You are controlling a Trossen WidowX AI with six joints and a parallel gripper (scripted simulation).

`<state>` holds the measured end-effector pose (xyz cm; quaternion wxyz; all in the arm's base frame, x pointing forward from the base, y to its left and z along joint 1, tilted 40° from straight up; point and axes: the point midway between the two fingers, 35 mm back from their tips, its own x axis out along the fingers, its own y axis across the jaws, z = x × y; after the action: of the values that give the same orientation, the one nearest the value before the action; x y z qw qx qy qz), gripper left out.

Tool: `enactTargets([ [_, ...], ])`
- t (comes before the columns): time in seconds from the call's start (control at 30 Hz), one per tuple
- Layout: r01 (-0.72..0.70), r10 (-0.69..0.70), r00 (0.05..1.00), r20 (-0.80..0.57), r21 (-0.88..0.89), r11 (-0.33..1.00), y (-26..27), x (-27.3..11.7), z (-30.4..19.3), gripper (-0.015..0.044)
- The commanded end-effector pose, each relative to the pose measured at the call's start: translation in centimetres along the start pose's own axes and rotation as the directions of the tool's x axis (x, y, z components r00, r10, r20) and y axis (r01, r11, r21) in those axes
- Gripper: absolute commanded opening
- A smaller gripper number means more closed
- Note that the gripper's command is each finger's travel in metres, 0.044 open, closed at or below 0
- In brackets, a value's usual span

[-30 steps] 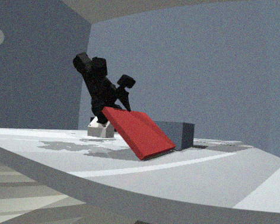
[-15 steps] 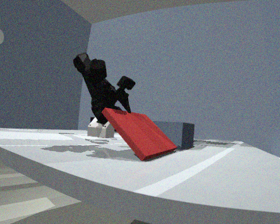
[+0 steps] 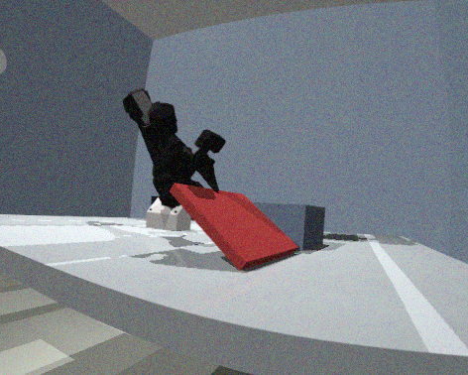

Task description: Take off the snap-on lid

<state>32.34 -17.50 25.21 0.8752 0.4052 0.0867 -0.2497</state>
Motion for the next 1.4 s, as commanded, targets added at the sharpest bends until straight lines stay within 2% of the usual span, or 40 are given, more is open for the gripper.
enactTargets([
  [0.0, 0.028, -0.028, 1.0, -0.006, 0.006, 1.0, -1.1, 0.6, -0.3, 0.0],
  [1.37, 0.029, -0.029, 1.0, -0.006, 0.004, 1.0, -3.7, 2.6, -0.3, 0.0],
])
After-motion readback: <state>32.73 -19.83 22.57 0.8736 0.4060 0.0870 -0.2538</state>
